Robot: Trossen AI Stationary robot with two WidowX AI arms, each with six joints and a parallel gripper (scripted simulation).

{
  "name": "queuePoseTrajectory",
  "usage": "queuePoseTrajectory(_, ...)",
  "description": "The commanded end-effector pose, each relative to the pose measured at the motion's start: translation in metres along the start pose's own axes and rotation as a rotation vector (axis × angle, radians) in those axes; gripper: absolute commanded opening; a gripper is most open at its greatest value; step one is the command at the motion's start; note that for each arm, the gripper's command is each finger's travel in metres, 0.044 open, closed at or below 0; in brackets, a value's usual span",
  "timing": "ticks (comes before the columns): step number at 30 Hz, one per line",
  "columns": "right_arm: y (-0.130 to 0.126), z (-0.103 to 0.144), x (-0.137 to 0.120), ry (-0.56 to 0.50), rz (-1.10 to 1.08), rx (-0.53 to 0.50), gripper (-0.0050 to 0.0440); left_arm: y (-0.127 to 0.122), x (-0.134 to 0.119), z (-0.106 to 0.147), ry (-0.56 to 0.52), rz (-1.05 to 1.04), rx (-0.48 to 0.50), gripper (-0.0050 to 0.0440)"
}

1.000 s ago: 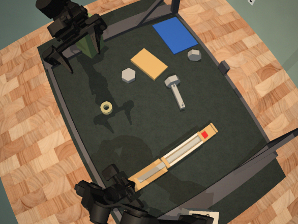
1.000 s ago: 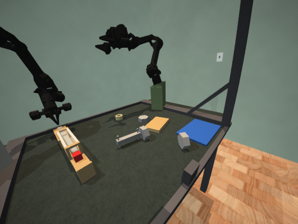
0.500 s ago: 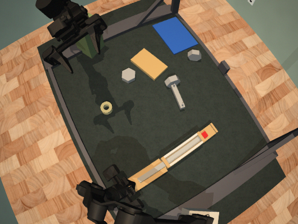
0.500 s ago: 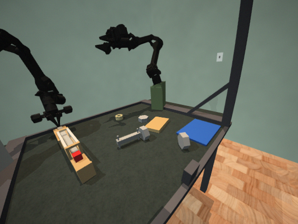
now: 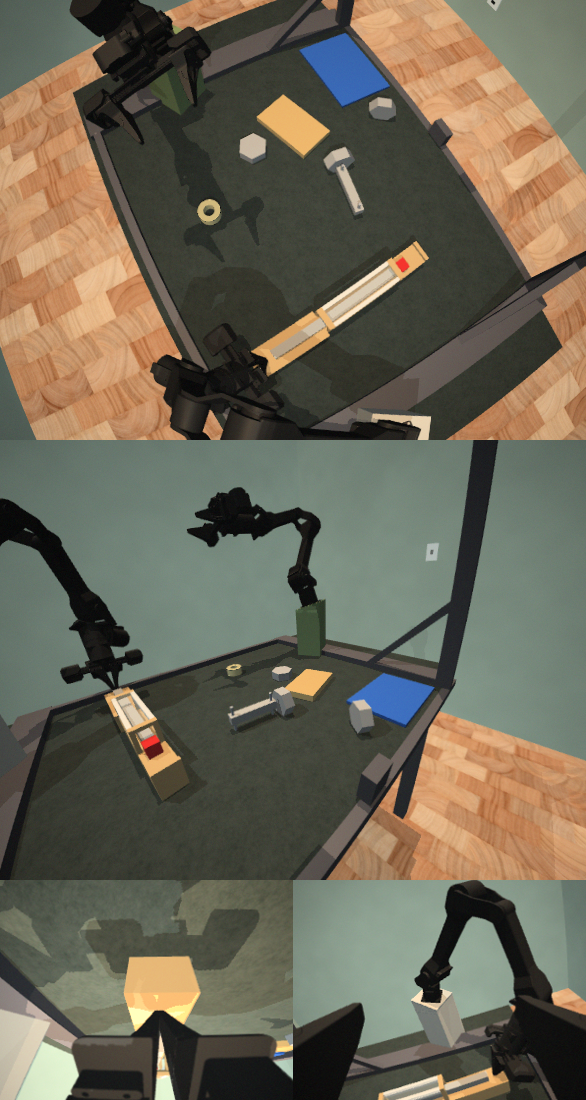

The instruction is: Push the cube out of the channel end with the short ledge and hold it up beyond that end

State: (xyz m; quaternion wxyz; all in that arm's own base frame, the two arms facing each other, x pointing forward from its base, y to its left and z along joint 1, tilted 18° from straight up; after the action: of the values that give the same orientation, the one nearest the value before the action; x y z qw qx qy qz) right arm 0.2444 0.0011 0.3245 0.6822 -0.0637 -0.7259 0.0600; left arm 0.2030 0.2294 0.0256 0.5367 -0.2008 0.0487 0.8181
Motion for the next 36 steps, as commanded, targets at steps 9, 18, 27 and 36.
queuePoseTrajectory(9, -0.001, 0.002, 0.007, -0.02, -0.001, -0.005, 0.04, 0.0, -0.012, -0.003, -0.011, -0.008, -0.013, 0.0)
queuePoseTrajectory(18, -0.001, 0.002, 0.007, -0.02, -0.001, -0.005, 0.04, 0.0, -0.019, -0.006, -0.01, -0.009, -0.016, 0.0)
queuePoseTrajectory(27, -0.001, 0.002, 0.007, -0.02, -0.001, -0.005, 0.04, 0.001, -0.027, -0.011, -0.007, -0.01, -0.019, 0.0)
queuePoseTrajectory(36, -0.001, 0.002, 0.007, -0.02, -0.001, -0.005, 0.04, 0.002, -0.033, -0.015, -0.004, -0.01, -0.018, 0.0)
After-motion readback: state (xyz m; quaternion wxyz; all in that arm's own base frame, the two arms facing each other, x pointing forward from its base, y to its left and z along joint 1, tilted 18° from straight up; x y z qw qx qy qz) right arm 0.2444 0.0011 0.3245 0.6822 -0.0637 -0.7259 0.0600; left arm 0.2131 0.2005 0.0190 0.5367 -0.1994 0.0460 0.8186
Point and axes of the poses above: on each arm, the point midway between the two fingers, 35 mm back from their tips, its own z axis back along the fingers, its own y axis across the jaws, x = y × z, the point moved 7 cm from there along z, back along the fingers, and after that the axes turned 10 degrees about z, right-handed, at the moved point
